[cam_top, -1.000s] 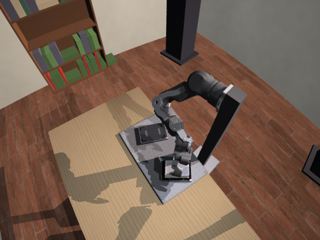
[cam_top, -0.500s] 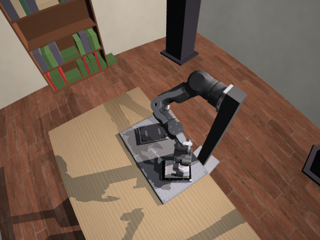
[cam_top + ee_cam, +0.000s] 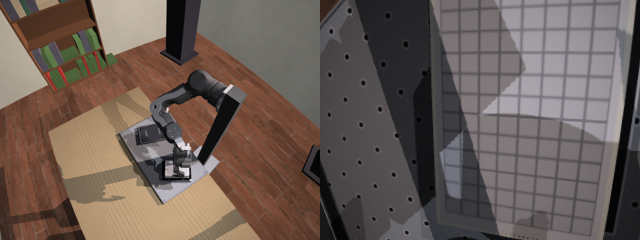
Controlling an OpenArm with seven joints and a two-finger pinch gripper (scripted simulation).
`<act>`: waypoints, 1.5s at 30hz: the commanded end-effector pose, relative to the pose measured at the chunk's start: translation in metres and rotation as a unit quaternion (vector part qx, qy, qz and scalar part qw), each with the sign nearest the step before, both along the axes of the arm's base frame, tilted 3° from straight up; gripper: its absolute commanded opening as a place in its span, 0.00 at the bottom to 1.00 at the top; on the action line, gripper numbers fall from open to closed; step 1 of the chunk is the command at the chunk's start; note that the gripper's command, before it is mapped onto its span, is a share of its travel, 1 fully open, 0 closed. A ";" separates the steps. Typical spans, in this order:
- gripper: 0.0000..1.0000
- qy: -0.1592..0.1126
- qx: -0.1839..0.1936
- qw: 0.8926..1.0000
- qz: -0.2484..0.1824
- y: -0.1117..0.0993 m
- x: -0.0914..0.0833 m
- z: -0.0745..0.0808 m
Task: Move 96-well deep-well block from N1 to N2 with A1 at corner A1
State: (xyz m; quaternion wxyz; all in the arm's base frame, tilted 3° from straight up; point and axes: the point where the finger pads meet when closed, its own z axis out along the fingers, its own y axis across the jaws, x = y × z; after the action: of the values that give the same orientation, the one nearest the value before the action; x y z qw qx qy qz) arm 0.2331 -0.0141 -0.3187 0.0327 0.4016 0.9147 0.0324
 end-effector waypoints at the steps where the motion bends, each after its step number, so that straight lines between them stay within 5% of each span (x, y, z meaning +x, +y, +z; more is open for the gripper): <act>1: 0.77 0.003 -0.002 1.000 0.003 0.000 0.001 0.001; 5: 0.77 0.019 -0.015 1.000 0.015 0.000 0.001 0.002; 34: 0.77 0.016 -0.012 1.000 0.014 0.002 0.002 0.003; 39: 0.77 0.019 -0.015 1.000 0.015 0.001 0.004 -0.052; 45: 0.77 0.019 -0.015 1.000 0.015 0.001 0.004 -0.052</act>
State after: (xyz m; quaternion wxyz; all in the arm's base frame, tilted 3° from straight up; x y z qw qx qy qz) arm 0.2366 -0.0146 -0.3710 0.0204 0.3898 0.9207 0.0068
